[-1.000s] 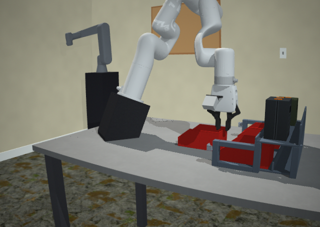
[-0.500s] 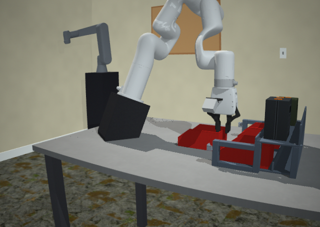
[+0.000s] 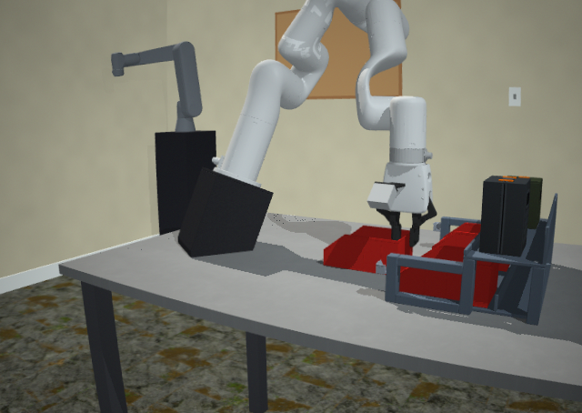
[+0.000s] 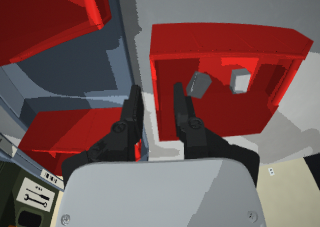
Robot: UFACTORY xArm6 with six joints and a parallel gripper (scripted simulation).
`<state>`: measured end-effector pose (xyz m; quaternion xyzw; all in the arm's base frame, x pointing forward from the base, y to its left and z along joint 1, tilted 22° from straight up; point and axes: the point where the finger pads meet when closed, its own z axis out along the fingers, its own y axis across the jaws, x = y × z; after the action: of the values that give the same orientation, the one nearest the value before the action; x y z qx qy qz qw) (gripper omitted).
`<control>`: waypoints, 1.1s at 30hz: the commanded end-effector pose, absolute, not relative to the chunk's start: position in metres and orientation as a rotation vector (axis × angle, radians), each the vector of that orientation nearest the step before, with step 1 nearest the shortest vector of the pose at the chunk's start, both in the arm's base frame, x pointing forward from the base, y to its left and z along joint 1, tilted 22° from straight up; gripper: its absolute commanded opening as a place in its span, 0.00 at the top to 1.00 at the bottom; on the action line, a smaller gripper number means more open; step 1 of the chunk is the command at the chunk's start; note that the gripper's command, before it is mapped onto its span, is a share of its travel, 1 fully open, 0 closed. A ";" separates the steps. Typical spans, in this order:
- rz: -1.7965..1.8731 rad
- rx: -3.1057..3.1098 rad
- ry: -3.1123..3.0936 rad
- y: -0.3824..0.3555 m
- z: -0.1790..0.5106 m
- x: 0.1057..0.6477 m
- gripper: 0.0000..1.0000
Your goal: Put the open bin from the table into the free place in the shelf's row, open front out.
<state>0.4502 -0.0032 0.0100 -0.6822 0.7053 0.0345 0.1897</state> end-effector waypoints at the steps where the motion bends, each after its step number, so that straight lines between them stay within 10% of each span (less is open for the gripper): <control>1: 0.092 -1.916 1.980 -0.003 0.010 0.452 0.67; 26: 0.092 -1.916 1.980 -0.003 0.008 0.452 0.67; 27: 0.092 -1.916 1.980 -0.003 0.008 0.452 1.00; 33: 0.092 -1.916 1.980 -0.003 0.008 0.452 1.00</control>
<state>0.4513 -0.0022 0.0071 -0.6822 0.7052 0.0340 0.1903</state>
